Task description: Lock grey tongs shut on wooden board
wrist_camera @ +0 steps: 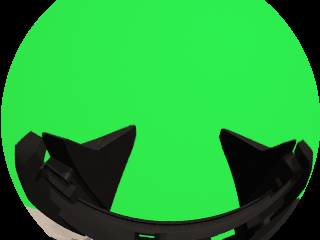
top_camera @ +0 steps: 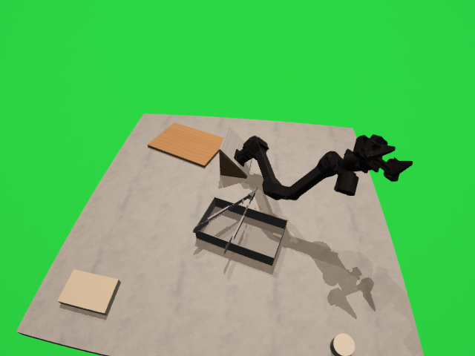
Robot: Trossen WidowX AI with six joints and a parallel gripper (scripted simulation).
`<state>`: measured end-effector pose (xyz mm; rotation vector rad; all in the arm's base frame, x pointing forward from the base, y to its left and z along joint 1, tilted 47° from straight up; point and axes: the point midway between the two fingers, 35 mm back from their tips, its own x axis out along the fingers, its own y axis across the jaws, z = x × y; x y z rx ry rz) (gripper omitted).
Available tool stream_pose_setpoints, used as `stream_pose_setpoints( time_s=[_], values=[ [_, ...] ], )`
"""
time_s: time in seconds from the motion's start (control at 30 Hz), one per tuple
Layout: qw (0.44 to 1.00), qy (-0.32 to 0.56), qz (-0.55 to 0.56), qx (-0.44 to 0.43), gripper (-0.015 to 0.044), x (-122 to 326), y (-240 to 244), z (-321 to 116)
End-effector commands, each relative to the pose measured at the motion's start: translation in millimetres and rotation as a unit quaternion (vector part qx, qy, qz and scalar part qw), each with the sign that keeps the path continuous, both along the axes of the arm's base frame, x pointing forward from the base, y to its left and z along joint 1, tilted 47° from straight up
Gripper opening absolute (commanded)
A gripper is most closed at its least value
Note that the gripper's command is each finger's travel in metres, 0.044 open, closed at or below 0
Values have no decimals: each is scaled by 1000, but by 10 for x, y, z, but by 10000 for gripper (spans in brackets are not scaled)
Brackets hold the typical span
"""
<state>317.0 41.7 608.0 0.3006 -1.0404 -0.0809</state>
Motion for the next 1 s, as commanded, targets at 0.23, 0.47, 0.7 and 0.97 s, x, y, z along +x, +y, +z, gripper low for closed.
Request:
stream_pose_setpoints(
  time_s=[0.23,0.47,0.7,0.97],
  values=[
    [996,-73,38,27,440,-560,68,271],
    [964,-211,113,111,440,-1688,-137,602],
    [910,-310,174,212,440,-2533,-647,619],
    [790,-409,254,379,440,-3225,-1726,296]
  ],
)
